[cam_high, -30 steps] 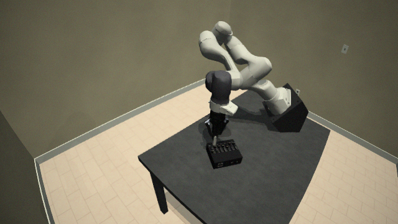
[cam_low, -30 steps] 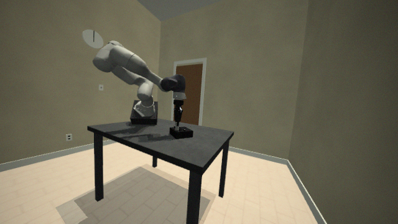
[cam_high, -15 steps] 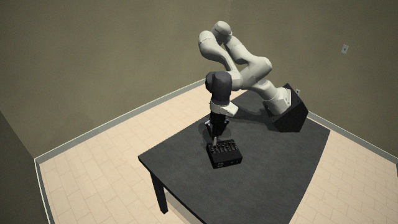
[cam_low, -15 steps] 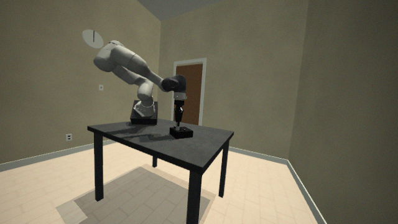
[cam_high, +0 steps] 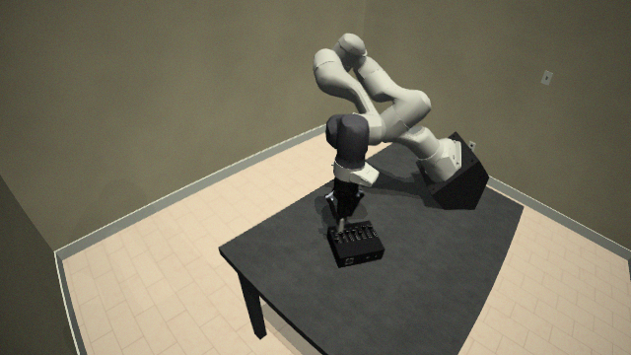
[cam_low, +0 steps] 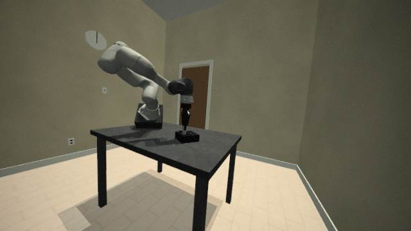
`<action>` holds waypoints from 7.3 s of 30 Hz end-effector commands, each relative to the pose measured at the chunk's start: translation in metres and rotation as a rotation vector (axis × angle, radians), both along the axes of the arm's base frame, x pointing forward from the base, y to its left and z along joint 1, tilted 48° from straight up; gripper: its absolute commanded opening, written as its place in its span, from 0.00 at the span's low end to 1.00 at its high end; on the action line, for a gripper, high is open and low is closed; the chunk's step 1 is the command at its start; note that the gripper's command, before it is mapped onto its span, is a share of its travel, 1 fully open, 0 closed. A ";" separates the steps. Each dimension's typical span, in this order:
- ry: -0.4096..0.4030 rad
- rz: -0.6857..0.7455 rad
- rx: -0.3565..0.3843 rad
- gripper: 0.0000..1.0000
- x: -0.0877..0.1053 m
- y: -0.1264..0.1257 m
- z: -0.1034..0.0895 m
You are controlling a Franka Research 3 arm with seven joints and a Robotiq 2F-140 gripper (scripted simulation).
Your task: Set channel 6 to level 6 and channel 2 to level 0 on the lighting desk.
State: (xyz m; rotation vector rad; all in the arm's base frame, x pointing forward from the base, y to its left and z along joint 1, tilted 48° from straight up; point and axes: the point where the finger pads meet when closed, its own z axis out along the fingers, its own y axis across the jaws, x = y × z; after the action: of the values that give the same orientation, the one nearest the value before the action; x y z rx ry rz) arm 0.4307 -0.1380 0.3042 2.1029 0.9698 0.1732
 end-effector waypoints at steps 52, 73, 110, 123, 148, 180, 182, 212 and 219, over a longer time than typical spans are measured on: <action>-0.012 0.000 0.012 0.00 0.011 0.012 -0.001; -0.012 0.000 0.012 0.00 0.011 0.012 -0.001; -0.012 0.000 0.012 0.00 0.013 0.014 -0.002; -0.012 0.000 0.012 0.00 0.013 0.014 -0.002; -0.012 0.000 0.012 0.00 0.013 0.014 -0.002; -0.012 0.000 0.012 0.00 0.009 0.010 -0.001; -0.012 0.000 0.012 0.00 0.008 0.011 0.000; -0.012 0.000 0.012 0.00 -0.008 0.034 0.026; -0.012 0.000 0.012 1.00 -0.009 0.035 0.027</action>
State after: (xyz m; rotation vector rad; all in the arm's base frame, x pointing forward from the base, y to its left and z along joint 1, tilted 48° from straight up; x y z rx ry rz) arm 0.4227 -0.1041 0.3289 2.1126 0.9579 0.1943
